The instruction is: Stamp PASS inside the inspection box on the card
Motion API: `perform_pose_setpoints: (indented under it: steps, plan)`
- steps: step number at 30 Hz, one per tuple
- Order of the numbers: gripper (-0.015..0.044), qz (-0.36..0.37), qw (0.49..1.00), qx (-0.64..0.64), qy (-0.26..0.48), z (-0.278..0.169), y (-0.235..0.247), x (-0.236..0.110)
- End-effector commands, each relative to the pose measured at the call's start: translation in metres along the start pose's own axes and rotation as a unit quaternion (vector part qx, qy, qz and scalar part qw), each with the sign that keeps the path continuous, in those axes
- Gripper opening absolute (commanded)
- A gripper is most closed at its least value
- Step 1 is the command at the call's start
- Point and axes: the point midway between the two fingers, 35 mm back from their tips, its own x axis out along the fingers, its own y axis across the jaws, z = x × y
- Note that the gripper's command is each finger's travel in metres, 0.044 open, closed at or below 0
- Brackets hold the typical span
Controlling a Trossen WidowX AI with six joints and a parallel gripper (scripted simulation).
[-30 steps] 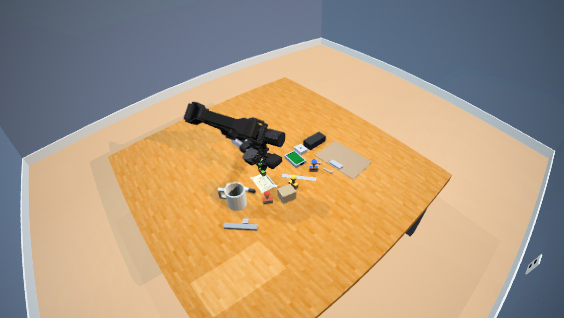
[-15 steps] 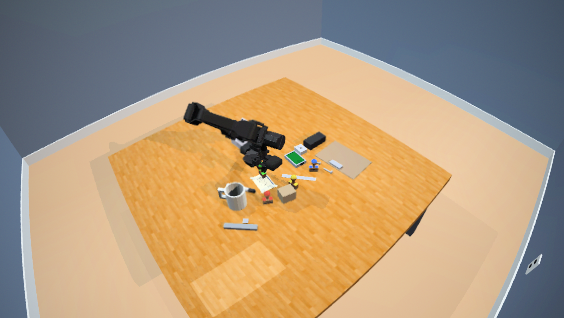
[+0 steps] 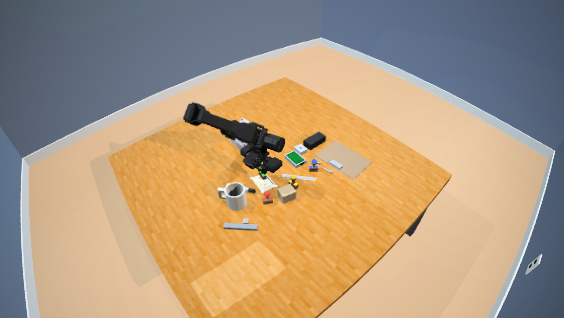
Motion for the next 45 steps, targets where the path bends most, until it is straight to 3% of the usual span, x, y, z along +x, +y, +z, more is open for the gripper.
perform_pose_setpoints:
  steps: [1,45]
  plan:
    - [0.0000,0.000,1.000,-0.002,-0.003,0.001,-0.001,0.003]
    - [0.0000,0.000,1.000,-0.002,-0.006,0.002,-0.004,0.028]
